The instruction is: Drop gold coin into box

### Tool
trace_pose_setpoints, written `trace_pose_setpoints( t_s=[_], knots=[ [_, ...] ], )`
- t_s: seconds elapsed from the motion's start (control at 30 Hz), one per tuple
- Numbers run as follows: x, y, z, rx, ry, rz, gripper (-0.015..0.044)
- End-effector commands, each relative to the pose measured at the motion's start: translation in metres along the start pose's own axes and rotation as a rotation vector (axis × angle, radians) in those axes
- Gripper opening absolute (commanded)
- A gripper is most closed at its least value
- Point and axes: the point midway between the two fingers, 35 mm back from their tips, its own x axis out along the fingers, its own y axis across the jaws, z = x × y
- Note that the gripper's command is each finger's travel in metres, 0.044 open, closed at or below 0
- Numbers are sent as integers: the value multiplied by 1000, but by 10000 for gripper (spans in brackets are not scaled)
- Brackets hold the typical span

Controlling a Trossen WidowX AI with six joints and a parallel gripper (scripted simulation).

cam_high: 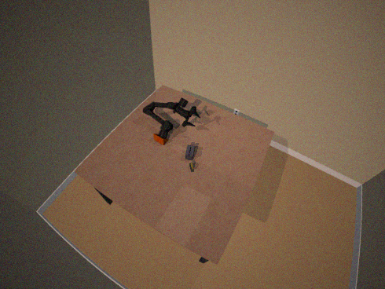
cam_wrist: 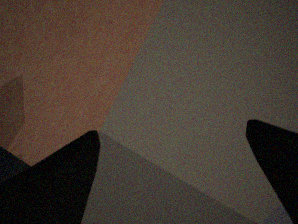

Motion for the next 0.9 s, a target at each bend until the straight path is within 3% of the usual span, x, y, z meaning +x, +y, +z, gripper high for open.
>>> trace_pose_setpoints(
  t_s=[0.0,0.27,0.63,0.87],
  knots=[
    [1,0,0,6,2,6,374],
    [30,-4,-14,276,108,270,164],
    [80,-1,-56,654,340,571,161],
    [108,15,-111,986,573,720,161]
  ],
)
